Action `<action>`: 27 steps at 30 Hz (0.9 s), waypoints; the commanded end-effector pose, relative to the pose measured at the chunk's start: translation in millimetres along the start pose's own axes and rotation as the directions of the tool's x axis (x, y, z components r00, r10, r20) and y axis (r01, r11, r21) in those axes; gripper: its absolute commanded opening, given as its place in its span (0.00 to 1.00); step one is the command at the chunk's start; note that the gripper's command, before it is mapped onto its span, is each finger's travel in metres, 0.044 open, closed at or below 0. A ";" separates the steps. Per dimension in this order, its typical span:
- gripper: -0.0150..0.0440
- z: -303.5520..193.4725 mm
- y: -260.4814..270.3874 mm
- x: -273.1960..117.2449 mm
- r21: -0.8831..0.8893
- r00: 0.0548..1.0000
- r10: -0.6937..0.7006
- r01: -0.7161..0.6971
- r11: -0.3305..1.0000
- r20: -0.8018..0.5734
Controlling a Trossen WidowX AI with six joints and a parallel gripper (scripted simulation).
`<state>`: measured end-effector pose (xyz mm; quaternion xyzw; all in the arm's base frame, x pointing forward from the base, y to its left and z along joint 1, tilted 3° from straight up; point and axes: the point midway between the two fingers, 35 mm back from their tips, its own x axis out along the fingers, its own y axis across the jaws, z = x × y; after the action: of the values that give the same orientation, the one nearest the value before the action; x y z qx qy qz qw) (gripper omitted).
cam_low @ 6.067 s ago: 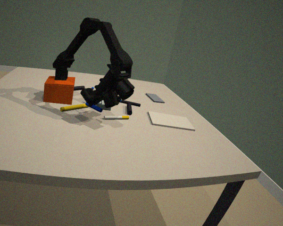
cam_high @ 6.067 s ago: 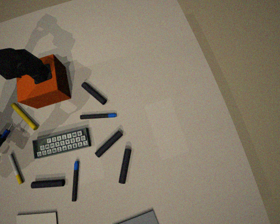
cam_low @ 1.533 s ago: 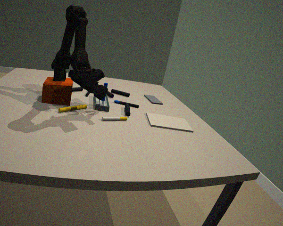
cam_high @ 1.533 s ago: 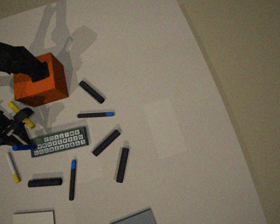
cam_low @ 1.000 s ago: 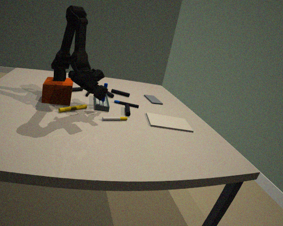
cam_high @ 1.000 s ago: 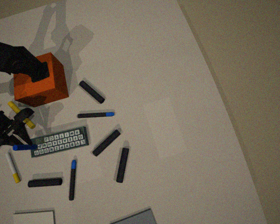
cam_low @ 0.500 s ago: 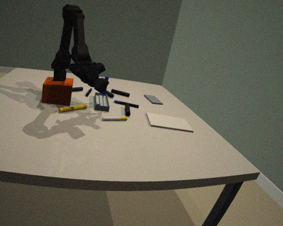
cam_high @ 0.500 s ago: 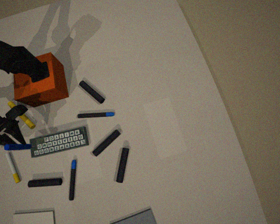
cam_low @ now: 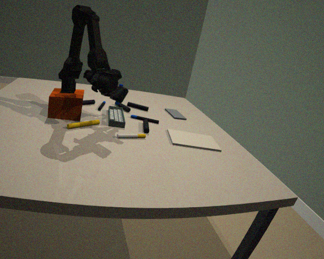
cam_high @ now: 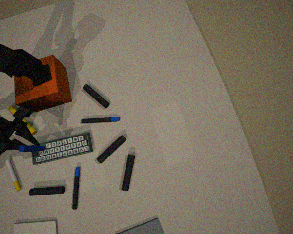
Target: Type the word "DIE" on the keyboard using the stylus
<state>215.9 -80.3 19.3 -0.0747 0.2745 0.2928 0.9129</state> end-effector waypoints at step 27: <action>0.25 19.9 48.2 25.9 -0.170 0.966 0.259 -0.257 0.951 -0.009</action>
<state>215.8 -23.4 29.3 -0.1136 0.2524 0.4308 0.8590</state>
